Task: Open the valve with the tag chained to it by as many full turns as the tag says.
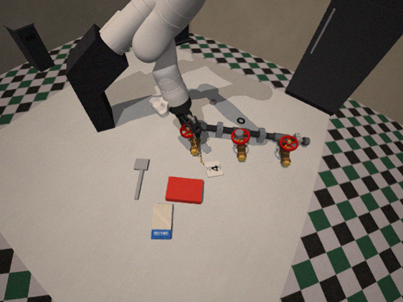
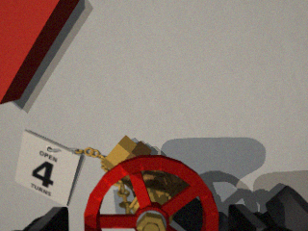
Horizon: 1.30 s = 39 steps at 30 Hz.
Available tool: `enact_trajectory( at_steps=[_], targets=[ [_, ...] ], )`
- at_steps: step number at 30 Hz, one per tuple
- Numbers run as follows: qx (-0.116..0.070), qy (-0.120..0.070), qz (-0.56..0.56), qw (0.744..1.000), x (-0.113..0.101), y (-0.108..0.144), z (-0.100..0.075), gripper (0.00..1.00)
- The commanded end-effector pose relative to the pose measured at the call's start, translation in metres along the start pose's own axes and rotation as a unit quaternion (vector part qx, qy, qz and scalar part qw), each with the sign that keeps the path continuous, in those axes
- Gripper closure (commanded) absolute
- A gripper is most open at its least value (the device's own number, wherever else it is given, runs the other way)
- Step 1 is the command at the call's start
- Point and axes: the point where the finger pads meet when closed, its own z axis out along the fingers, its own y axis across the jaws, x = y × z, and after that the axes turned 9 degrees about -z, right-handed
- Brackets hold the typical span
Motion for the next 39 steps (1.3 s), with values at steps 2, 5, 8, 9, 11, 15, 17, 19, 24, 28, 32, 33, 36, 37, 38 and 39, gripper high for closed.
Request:
enact_trajectory(
  at_steps=[2,5,8,9,11,15,17,19,24,28,32,33,36,37,38,39],
  targets=[
    [-0.002,0.001,0.042,0.999,0.0009,0.0017,-0.0006,0.00],
    [-0.002,0.001,0.065,0.998,0.0010,0.0016,-0.0005,0.00],
    [-0.002,0.002,0.104,0.995,0.0011,0.0015,-0.0005,0.00],
    [-0.002,0.002,0.117,0.993,0.0011,0.0014,-0.0005,0.00],
    [-0.002,0.002,0.145,0.989,0.0013,0.0013,-0.0005,0.00],
    [-0.002,0.002,0.204,0.979,0.0016,0.0010,-0.0004,0.00],
    [-0.001,0.002,0.235,0.972,0.0017,0.0009,-0.0003,0.00],
    [-0.001,0.002,0.251,0.968,0.0018,0.0008,-0.0003,0.00],
    [-0.001,0.002,0.316,0.949,0.0021,0.0006,-0.0002,0.00],
    [-0.001,0.002,0.383,0.924,0.0023,0.0004,-0.0002,0.00],
    [0.000,0.002,0.451,0.893,0.0026,0.0001,-0.0001,0.00],
    [0.000,0.002,0.467,0.884,0.0027,0.0000,-0.0001,0.00],
    [0.000,0.002,0.500,0.866,0.0028,-0.0001,0.0000,0.00],
    [0.000,0.002,0.500,0.866,0.0028,-0.0001,0.0000,0.00],
    [0.000,0.002,0.517,0.856,0.0029,-0.0002,0.0000,0.00],
    [0.000,0.002,0.533,0.846,0.0030,-0.0002,0.0000,0.00]
  ],
)
